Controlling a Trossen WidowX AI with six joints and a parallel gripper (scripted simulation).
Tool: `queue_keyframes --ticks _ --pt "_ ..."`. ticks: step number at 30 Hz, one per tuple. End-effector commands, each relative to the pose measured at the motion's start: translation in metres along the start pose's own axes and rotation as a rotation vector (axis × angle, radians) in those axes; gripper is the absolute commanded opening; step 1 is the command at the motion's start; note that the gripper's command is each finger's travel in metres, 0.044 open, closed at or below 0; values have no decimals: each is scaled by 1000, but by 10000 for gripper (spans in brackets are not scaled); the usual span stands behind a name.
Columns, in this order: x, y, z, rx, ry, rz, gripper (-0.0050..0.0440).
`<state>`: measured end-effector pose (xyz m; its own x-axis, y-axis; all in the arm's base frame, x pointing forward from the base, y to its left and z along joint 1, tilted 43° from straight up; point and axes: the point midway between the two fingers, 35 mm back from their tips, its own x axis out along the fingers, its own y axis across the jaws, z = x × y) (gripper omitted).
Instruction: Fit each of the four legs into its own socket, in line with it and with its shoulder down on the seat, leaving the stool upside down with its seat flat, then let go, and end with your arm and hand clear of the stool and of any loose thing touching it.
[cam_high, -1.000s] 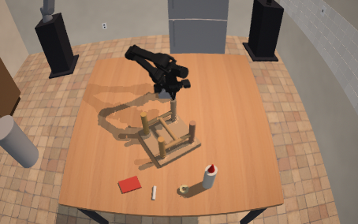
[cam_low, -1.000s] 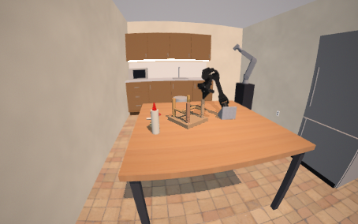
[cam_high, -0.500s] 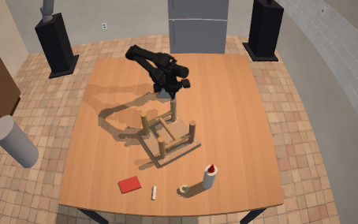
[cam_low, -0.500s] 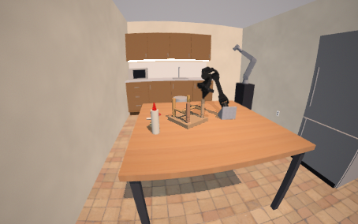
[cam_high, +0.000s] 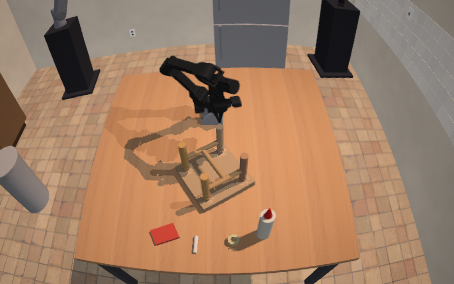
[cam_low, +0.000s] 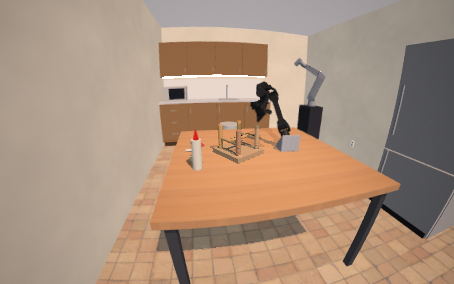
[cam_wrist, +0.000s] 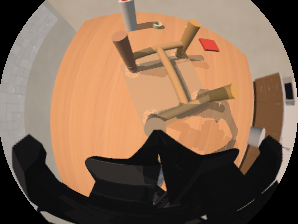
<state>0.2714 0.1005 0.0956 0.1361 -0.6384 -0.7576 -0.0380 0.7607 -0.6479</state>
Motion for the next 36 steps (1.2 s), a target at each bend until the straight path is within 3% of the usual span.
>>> queue_keyframes --ticks 1,5,10,18,20,23,30,36 --pt "0 -1 1 4 0 0 0" --pt "-1 -11 10 35 -3 3 0" --pt "-2 -59 43 165 -7 -18 0" --pt "0 -137 70 334 7 -108 0" --pt "0 -137 70 334 7 -108 0" --pt "1 -159 74 377 13 -139 0" --pt "2 -160 73 381 14 -141 0" --pt "22 -161 67 434 21 -147 0"
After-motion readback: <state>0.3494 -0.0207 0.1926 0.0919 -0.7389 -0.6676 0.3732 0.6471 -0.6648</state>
